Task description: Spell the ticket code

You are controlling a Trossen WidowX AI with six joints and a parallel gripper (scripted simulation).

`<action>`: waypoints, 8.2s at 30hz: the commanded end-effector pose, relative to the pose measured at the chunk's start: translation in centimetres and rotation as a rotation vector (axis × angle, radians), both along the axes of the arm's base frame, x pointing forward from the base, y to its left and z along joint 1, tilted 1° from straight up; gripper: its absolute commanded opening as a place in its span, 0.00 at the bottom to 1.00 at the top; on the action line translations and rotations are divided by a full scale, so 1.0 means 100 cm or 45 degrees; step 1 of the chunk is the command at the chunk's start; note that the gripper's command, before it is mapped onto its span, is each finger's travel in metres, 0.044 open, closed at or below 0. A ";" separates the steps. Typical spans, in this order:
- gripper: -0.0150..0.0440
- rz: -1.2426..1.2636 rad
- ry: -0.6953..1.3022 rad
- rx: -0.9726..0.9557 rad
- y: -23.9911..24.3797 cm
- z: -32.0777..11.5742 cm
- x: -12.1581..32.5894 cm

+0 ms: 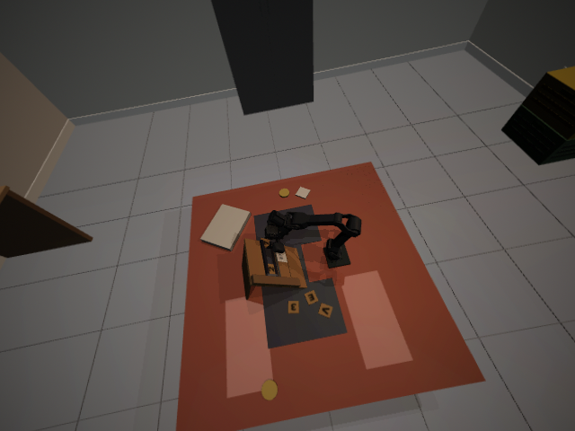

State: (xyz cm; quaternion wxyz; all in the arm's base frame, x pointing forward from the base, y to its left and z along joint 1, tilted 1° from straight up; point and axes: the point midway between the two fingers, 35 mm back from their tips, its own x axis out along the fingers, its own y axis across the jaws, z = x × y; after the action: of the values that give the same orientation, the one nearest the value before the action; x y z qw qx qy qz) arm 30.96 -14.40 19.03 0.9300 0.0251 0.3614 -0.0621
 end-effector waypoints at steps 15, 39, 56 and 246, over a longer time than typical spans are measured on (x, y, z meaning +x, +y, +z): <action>0.25 -0.009 0.000 0.001 0.007 0.000 0.001; 0.25 -0.009 -0.001 0.003 0.021 0.000 0.003; 0.25 -0.009 -0.001 0.004 0.031 -0.001 0.004; 0.75 -0.009 0.001 0.011 0.082 0.025 -0.021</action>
State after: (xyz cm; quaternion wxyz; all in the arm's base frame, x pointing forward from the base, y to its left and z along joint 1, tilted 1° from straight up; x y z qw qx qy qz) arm 28.84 -6.31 21.20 0.9283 0.0326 0.3642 -0.0670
